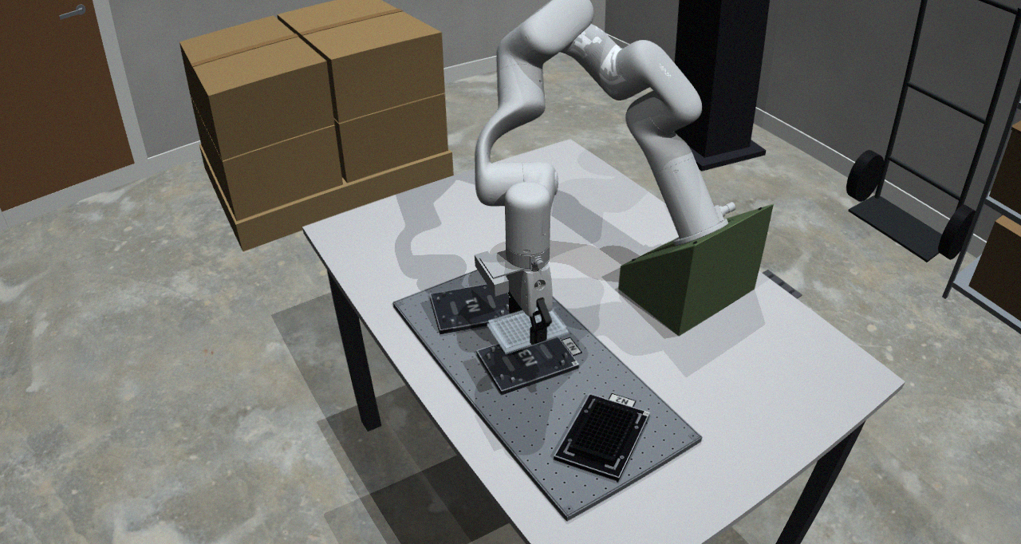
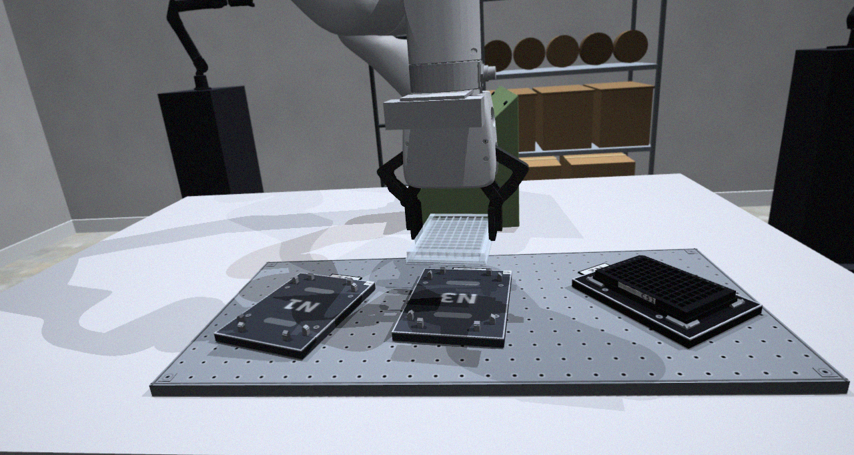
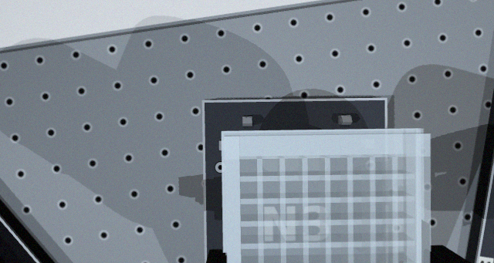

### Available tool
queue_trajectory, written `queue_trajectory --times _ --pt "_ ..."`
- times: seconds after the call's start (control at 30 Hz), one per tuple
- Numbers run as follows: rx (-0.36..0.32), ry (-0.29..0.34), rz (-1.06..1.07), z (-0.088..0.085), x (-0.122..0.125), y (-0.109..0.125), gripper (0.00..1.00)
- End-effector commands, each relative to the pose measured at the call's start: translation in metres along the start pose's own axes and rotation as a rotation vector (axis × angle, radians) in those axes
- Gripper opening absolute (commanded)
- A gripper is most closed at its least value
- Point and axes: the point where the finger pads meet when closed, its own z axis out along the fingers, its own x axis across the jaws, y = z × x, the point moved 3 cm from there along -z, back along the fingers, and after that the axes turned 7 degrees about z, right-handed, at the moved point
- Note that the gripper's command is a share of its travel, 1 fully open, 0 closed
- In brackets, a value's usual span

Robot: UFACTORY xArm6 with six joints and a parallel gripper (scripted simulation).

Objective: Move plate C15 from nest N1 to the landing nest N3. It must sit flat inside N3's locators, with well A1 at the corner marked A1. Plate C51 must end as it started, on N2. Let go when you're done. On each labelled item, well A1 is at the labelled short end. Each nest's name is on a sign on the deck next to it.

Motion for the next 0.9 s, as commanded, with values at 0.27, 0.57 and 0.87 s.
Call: queue_trajectory --times 0.27,0.57,0.87 --pt "0.004 -0.002 0.001 0.018 -0.001 -0.002 0.0" --pt "0.004 -0.002 0.001 0.033 -0.001 -0.002 0.0" --pt "0.004 -0.002 0.001 0.044 -0.001 -0.002 0.0"
